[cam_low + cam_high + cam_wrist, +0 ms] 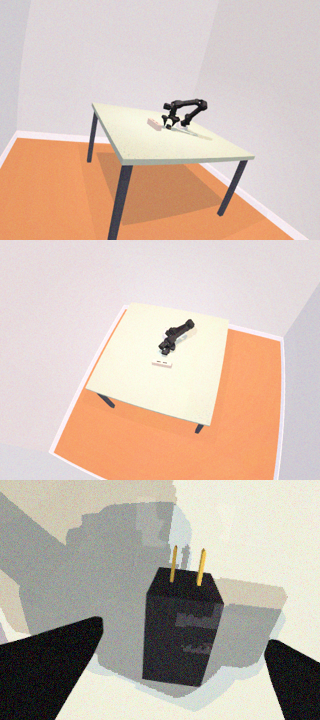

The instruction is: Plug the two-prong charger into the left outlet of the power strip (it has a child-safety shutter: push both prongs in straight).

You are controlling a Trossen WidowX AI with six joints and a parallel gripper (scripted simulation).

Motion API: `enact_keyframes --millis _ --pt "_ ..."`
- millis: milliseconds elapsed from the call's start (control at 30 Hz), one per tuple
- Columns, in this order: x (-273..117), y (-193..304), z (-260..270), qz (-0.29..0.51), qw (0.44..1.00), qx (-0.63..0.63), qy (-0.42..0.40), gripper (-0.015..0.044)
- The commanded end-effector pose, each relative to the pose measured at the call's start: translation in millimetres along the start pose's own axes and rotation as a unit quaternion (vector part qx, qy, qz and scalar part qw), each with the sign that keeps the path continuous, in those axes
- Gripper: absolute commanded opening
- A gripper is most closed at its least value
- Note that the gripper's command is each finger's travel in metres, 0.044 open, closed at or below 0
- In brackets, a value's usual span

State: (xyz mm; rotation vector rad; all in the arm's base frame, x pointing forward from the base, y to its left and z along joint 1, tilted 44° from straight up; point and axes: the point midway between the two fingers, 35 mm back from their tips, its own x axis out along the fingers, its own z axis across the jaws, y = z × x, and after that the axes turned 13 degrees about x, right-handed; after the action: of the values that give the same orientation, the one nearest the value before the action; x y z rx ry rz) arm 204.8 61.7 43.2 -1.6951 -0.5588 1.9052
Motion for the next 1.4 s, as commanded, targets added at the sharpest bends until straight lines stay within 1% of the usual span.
enact_keyframes --millis 0,333,700,967,1100,1367 --pt "9 -1 3 -0.004 1.0 0.003 -0.004 0.044" --pt "17 -2 4 -0.005 1.0 0.003 -0.005 0.044" --pt "14 -2 2 -0.001 1.0 0.0 -0.001 0.0151" --pt "14 -2 2 -0.001 1.0 0.0 -0.001 0.0098" --pt "8 -1 1 -0.001 1.0 0.0 -0.001 0.0" --pt "-22 2 1 -0.001 1.0 0.003 -0.003 0.0"
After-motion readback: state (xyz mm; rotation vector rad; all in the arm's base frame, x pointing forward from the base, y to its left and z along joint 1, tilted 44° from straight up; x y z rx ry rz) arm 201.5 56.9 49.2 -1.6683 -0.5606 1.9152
